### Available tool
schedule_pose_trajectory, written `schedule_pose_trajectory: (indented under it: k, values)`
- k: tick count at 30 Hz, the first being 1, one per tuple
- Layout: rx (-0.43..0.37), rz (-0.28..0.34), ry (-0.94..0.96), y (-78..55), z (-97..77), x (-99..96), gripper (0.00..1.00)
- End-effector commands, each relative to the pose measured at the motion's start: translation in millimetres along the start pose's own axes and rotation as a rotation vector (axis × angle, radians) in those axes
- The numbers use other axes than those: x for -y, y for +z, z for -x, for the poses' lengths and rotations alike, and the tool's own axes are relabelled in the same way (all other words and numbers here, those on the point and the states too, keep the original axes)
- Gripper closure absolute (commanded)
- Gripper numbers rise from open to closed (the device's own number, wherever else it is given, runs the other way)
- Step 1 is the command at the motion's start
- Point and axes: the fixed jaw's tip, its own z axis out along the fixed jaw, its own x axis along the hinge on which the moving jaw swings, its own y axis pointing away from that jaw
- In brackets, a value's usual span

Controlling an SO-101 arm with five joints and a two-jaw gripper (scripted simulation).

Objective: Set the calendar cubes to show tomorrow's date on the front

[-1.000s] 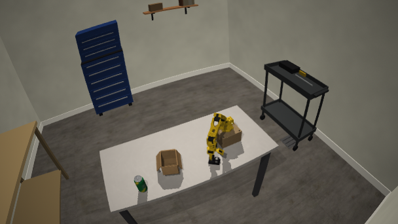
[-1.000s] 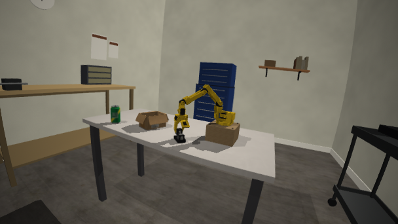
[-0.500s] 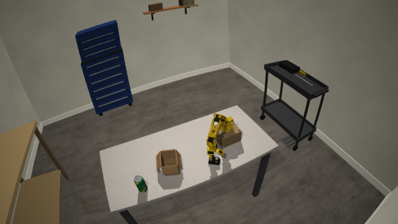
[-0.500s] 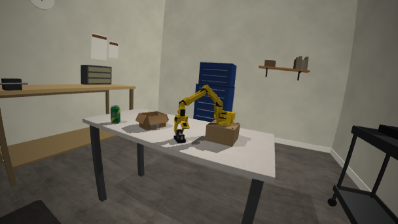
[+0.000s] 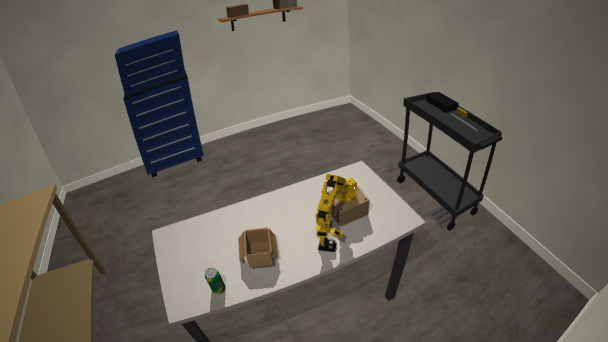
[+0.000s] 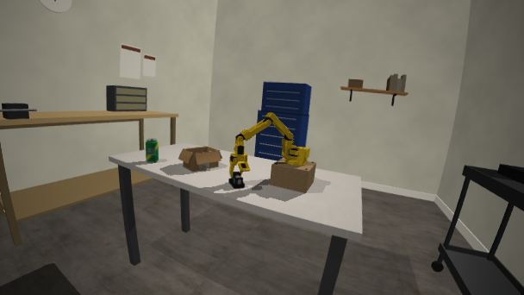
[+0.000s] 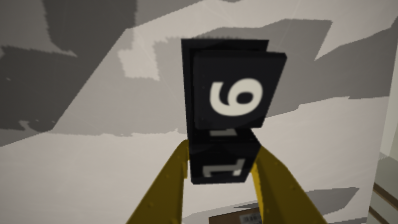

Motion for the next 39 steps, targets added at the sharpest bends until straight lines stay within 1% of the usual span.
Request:
schedule_pose_trajectory:
  k: [1,23,26,31,33,39]
  values:
    - [0.002,0.000,-0.001,3.1,-2.1,-0.6,1.00]
    - [0.002,0.000,-0.001,7.1,-2.1,-0.6,1.00]
    - [0.002,0.000,-0.001,7.1,-2.1,-0.6,0.96]
    - [0.002,0.000,-0.001,7.1,-2.1,-0.6,0.85]
    - [0.002,0.000,-0.001,7.1,-2.1,-0.6,0.83]
    - [0.002,0.000,-0.001,7.1,-2.1,-0.6,0.82]
